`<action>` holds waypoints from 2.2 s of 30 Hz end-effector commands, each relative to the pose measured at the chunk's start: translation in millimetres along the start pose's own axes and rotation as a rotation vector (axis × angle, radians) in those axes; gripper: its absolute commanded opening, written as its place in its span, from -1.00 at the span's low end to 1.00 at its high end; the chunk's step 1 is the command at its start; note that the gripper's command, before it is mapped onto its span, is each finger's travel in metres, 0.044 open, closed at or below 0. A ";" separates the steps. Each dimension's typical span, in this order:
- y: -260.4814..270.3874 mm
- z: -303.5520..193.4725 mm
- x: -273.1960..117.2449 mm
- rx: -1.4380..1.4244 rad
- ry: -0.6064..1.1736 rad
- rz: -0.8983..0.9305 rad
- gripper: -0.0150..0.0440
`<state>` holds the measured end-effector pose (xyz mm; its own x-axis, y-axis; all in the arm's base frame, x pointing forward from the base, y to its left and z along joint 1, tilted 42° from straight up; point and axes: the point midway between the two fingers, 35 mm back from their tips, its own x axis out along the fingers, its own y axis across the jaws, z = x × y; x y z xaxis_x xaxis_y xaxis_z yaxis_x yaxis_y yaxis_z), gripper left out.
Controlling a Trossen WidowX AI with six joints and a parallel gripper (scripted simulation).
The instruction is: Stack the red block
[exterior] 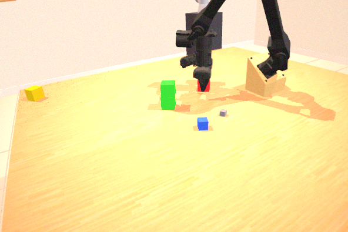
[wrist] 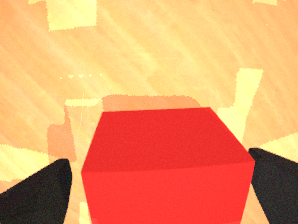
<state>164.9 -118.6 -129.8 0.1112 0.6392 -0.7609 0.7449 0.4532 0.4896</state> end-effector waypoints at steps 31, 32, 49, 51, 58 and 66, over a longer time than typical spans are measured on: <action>-1.2 0.9 -96.0 0.007 0.002 0.002 -0.49; -1.3 1.0 -101.8 0.008 0.002 0.001 -0.49; 17.7 24.5 -124.0 0.009 -0.005 -0.004 -0.49; 25.5 32.0 -125.5 0.009 -0.007 -0.005 -0.49; 55.9 56.1 -128.9 0.009 -0.012 -0.007 -0.49; 95.2 78.9 -129.1 0.007 -0.013 -0.003 -0.49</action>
<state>260.1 -211.9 -18.5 0.1228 0.6171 -0.7772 0.7454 0.4597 0.4827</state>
